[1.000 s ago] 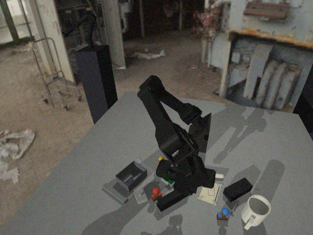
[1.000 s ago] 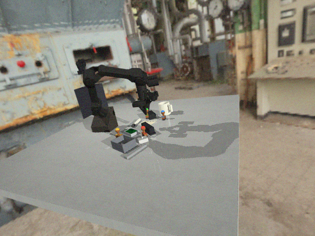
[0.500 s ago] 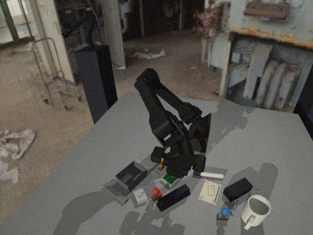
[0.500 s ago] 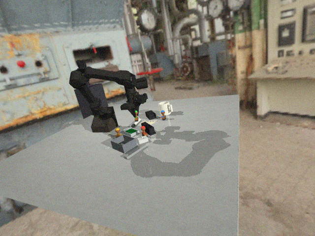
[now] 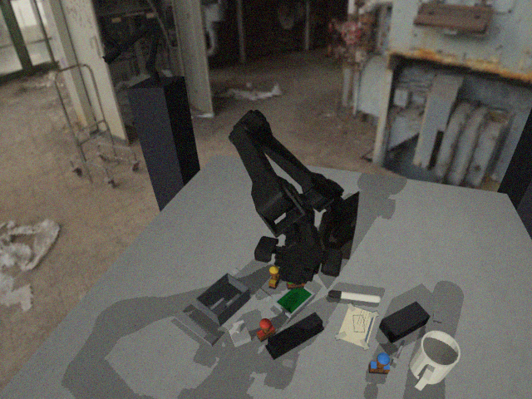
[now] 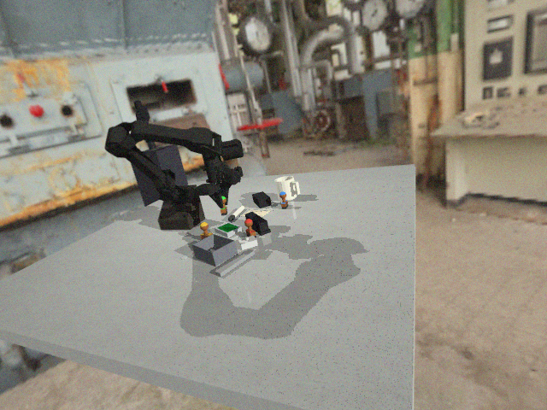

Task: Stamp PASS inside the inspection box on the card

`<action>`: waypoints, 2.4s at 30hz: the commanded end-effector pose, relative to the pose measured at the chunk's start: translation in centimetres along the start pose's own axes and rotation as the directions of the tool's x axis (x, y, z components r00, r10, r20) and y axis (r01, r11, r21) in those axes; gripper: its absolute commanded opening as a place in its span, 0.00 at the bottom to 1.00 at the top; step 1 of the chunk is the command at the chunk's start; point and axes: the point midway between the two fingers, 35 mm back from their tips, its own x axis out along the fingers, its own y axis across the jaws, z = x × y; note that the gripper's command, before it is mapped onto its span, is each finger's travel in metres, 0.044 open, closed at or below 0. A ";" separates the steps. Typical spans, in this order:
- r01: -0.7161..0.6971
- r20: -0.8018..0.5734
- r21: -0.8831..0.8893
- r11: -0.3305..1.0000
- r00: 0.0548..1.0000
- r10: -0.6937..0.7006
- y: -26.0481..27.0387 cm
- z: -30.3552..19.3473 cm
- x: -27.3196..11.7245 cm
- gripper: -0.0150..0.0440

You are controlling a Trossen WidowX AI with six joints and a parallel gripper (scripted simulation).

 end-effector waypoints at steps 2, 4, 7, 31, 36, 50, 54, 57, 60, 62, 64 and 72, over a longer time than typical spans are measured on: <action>-0.004 -0.001 0.001 1.000 1.000 0.004 -0.2 -0.1 0.3 0.25; -0.007 -0.001 0.001 1.000 1.000 0.007 -0.2 -0.1 0.4 0.25; -0.013 -0.002 0.001 1.000 1.000 0.013 -0.2 -0.1 0.6 0.25; -0.054 -0.002 -0.001 0.999 0.999 0.054 -0.3 -0.1 2.2 0.25; -0.062 -0.001 -0.001 0.998 0.998 0.062 -0.4 -0.1 2.6 0.25; -0.084 0.004 -0.003 0.996 0.996 0.084 -0.5 -0.1 3.5 0.25; -0.090 0.006 -0.003 0.996 0.996 0.090 -0.6 -0.1 3.8 0.25; -0.094 0.007 -0.003 0.996 0.996 0.094 -0.6 -0.1 4.0 0.25; -0.098 0.009 -0.004 0.995 0.995 0.098 -0.6 -0.1 4.2 0.25; -0.101 0.010 -0.004 0.995 0.995 0.101 -0.7 -0.2 4.3 0.25; -0.104 0.011 -0.004 0.995 0.995 0.104 -0.7 -0.2 4.4 0.25; -0.113 0.015 -0.005 0.994 0.993 0.114 -0.8 -0.2 4.9 0.25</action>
